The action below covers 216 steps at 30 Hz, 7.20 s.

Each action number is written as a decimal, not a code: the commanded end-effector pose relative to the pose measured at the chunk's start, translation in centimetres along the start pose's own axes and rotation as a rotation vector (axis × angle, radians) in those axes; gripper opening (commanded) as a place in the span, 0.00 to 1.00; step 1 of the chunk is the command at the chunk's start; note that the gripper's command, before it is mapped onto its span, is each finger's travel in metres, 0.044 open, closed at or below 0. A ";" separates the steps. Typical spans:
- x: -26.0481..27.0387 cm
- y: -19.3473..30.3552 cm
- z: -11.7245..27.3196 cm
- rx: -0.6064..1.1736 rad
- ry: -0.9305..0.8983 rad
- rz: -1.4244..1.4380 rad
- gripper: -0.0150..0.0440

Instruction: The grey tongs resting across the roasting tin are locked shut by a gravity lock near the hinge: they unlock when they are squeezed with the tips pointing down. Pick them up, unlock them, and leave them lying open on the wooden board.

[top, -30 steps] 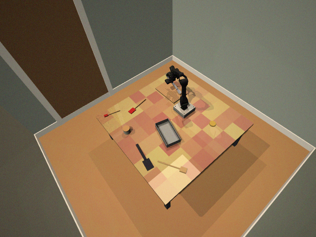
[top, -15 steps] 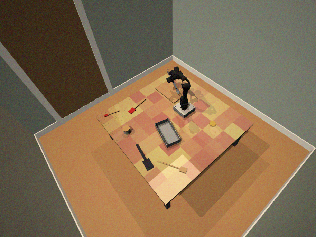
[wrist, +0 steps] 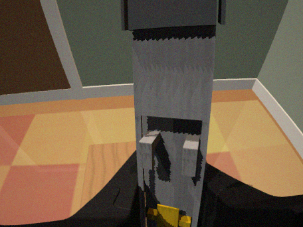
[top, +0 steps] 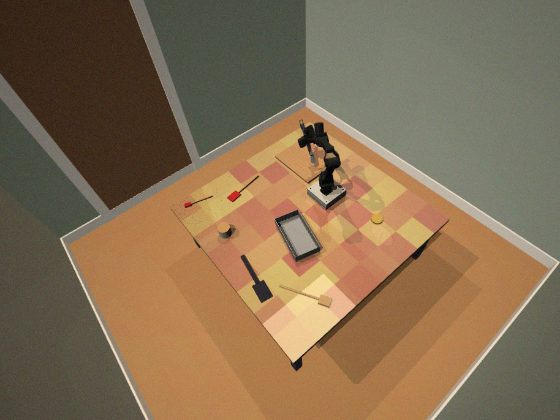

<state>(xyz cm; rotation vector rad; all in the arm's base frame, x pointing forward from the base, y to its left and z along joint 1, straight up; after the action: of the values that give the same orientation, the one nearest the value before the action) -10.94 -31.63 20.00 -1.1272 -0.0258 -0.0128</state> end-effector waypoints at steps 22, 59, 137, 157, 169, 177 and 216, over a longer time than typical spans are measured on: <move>0.5 -0.9 1.6 -0.111 -0.005 0.037 0.00; -0.5 1.1 -2.7 0.235 0.011 -0.047 0.00; 0.1 11.4 -9.3 1.098 0.016 0.034 0.00; 0.2 13.1 -10.1 1.096 0.015 0.029 0.13; 0.2 13.1 -10.1 1.096 0.015 0.029 0.67; 0.2 13.1 -10.1 1.096 0.015 0.029 1.00; 15.6 3.9 -4.7 1.100 -0.011 0.047 1.00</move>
<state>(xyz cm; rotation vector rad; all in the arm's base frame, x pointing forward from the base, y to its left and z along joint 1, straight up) 4.84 -34.13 14.69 -0.0249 -0.0120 0.0413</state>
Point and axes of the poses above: the point midway between the two fingers, 35 mm back from their tips, its own z axis back along the fingers, its own x axis across the jaws, y = z × x, the point moved 1 cm from there along z, back along the fingers
